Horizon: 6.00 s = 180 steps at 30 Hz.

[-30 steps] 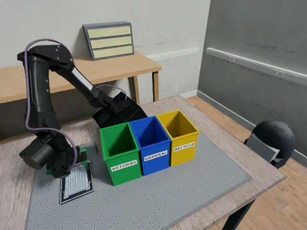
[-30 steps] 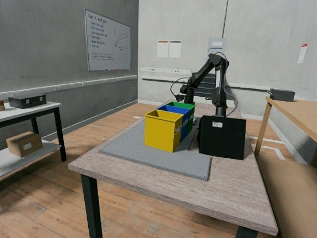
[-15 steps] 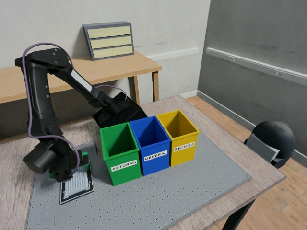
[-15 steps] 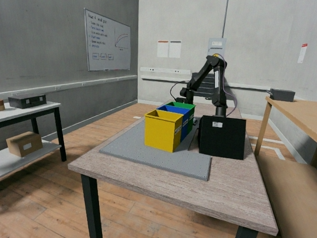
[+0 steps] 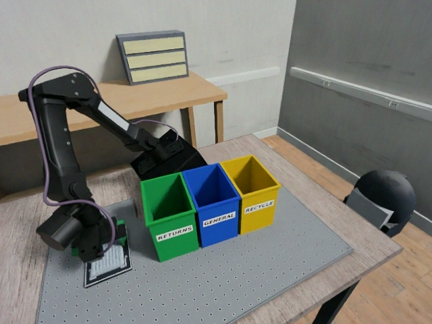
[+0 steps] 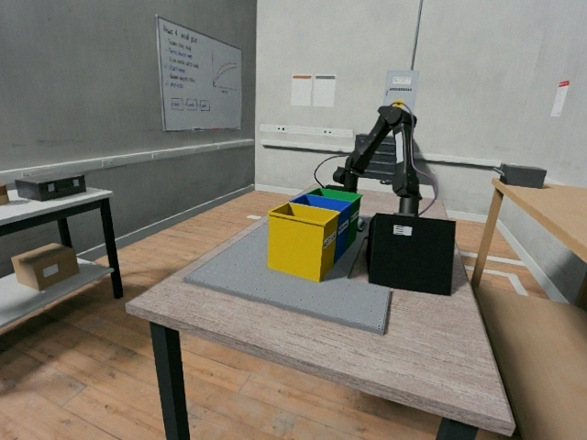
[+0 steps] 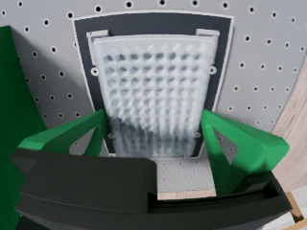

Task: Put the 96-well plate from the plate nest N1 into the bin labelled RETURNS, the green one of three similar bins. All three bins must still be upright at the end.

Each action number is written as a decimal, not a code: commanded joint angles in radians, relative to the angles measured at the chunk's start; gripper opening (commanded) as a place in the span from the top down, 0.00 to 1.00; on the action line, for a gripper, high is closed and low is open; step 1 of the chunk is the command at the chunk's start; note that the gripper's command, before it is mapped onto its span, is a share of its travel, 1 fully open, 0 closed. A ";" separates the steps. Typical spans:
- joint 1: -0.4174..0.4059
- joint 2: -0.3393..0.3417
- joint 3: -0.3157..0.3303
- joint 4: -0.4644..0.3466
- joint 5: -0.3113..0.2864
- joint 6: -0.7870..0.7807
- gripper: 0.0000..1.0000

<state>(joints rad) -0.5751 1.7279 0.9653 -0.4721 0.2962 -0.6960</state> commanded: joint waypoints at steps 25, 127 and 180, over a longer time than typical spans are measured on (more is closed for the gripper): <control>-0.008 0.009 -0.002 0.034 -0.017 -0.018 0.00; 0.027 -0.058 0.028 -0.042 -0.009 0.010 1.00; 0.108 -0.235 0.152 -0.367 0.027 0.091 1.00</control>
<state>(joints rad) -0.4889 1.5265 1.0821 -0.7948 0.3195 -0.6228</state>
